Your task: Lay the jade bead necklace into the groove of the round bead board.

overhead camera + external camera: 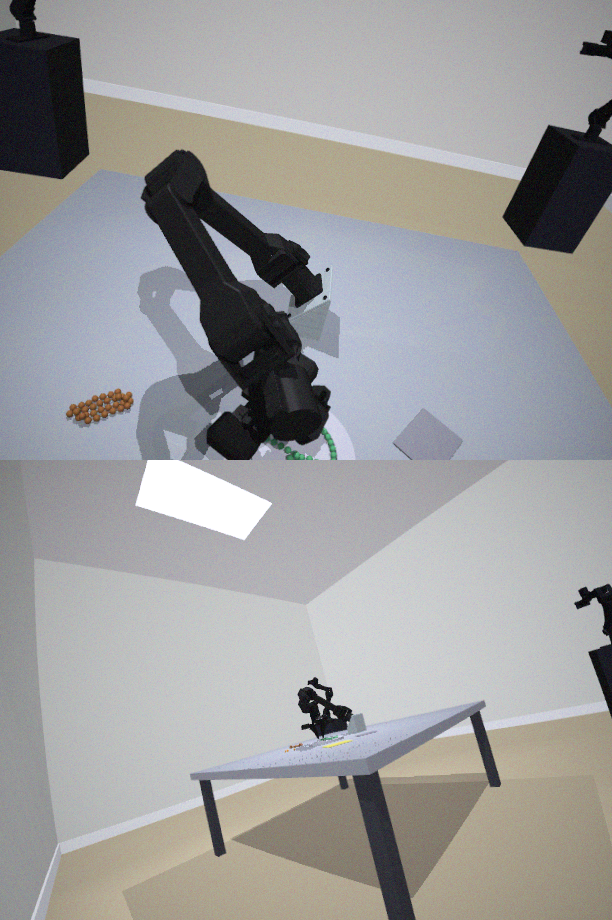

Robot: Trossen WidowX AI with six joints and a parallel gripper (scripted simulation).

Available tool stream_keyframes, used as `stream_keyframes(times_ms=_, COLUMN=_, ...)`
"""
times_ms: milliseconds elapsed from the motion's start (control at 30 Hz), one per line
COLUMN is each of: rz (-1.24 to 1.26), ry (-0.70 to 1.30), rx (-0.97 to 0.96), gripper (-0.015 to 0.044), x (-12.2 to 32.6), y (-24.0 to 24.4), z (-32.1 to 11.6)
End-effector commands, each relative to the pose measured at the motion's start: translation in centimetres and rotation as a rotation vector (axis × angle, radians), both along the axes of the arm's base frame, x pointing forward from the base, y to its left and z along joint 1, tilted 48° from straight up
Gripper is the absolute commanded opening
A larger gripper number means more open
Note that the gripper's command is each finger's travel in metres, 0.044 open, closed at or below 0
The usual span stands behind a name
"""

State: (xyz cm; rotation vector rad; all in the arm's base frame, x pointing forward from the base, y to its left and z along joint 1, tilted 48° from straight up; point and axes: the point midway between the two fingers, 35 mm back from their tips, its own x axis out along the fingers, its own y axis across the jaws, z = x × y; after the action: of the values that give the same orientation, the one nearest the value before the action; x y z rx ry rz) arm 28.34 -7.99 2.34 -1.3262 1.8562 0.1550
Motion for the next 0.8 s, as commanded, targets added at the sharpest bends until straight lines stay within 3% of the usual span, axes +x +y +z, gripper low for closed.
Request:
stream_keyframes(times_ms=0, rz=0.005, ry=0.008, rx=-0.004, gripper=0.012, x=-0.18, y=-0.46, z=-0.47)
stream_keyframes(times_ms=167, rz=0.005, ry=0.009, rx=-0.004, gripper=0.012, x=-0.26, y=-0.74, z=-0.73)
stream_keyframes(times_ms=333, rz=-0.001, ry=0.004, rx=-0.001, gripper=0.0, x=-0.18, y=-0.63, z=-0.56)
stream_keyframes(times_ms=767, rz=-0.001, ry=0.004, rx=-0.001, gripper=0.0, x=-0.18, y=-0.63, z=-0.56)
